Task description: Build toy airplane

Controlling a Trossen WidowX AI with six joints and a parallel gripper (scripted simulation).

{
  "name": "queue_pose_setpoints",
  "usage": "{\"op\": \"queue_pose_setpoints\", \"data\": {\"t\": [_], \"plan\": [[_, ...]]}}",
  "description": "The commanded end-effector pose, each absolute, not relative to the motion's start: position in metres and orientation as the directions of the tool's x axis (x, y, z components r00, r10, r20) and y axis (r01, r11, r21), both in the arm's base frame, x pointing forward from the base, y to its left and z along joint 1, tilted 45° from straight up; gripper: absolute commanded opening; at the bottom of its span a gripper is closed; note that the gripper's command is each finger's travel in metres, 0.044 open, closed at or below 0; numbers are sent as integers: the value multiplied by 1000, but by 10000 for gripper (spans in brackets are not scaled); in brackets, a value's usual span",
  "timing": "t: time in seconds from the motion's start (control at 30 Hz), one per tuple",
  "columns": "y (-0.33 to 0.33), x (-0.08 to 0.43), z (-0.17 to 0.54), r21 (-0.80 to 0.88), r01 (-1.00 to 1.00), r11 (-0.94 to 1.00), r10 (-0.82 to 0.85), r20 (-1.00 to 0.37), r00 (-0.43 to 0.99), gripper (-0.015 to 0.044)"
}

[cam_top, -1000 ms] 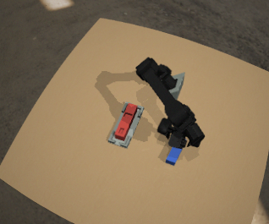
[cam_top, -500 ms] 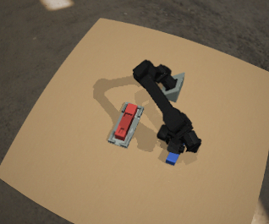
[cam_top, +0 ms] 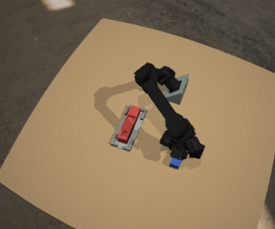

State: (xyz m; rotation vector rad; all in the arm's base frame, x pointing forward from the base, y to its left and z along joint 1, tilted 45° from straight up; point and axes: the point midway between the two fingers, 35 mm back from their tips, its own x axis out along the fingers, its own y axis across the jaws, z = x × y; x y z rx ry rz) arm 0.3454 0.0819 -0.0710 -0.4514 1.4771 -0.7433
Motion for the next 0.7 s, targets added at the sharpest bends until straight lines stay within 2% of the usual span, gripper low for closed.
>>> {"op": "queue_pose_setpoints", "data": {"t": [0.0, 0.33, 0.67], "plan": [[77, 345, -76, -692, 165, 703, -693, -719, -60, 440], [67, 344, -85, -692, 165, 702, -693, -718, -60, 440], [67, 344, -85, -692, 165, 702, -693, -718, -60, 177]]}}
